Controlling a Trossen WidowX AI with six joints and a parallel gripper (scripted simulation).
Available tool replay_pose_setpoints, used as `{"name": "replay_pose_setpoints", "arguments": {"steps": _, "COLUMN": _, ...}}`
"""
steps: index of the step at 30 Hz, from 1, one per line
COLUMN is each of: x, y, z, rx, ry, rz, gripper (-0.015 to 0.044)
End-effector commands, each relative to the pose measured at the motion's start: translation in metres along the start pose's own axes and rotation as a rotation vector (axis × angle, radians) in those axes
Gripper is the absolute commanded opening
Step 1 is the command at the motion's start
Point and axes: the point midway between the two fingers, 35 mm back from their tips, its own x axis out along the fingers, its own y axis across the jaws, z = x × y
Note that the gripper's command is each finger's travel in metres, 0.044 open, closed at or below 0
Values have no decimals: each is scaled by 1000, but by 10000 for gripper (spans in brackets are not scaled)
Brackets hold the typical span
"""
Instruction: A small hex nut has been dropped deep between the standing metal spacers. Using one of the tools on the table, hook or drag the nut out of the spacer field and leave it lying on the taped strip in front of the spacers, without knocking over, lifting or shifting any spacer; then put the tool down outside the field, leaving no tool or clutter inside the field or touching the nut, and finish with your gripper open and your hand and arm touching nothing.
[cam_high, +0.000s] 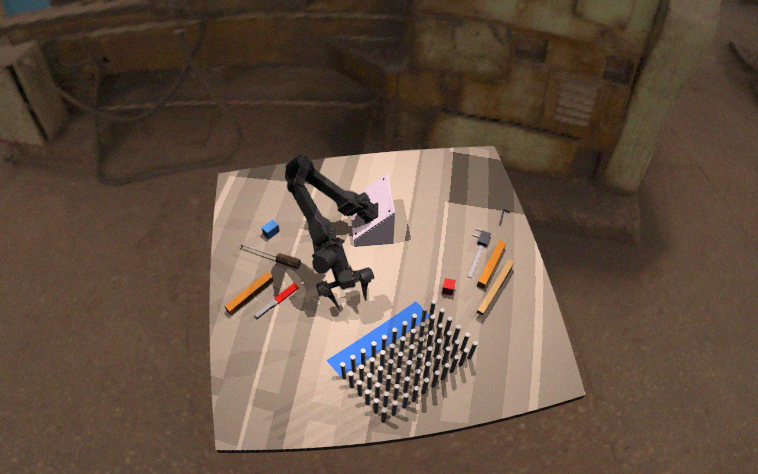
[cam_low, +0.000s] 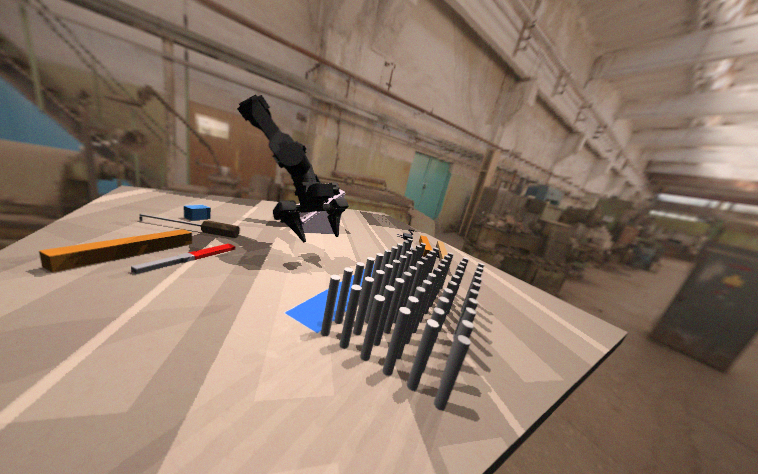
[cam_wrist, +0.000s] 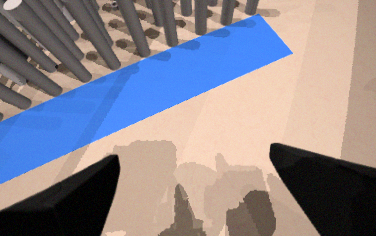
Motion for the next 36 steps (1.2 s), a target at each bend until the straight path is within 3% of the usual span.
{"name": "replay_pose_setpoints", "arguments": {"steps": 1, "x": -37, "y": -51, "z": -51, "rx": -236, "ry": 322, "rz": -130, "gripper": 440}}
{"name": "replay_pose_setpoints", "arguments": {"steps": 12, "x": -102, "y": -97, "z": -109, "rx": -546, "ry": 721, "rz": -166, "gripper": 440}}
{"name": "replay_pose_setpoints", "arguments": {"steps": 25, "x": -211, "y": -146, "z": -157, "rx": -966, "ry": 1217, "rz": -79, "gripper": 440}}
{"name": "replay_pose_setpoints", "arguments": {"steps": 36, "x": -213, "y": -146, "z": -158, "rx": -974, "ry": 1226, "rz": -76, "gripper": 440}}
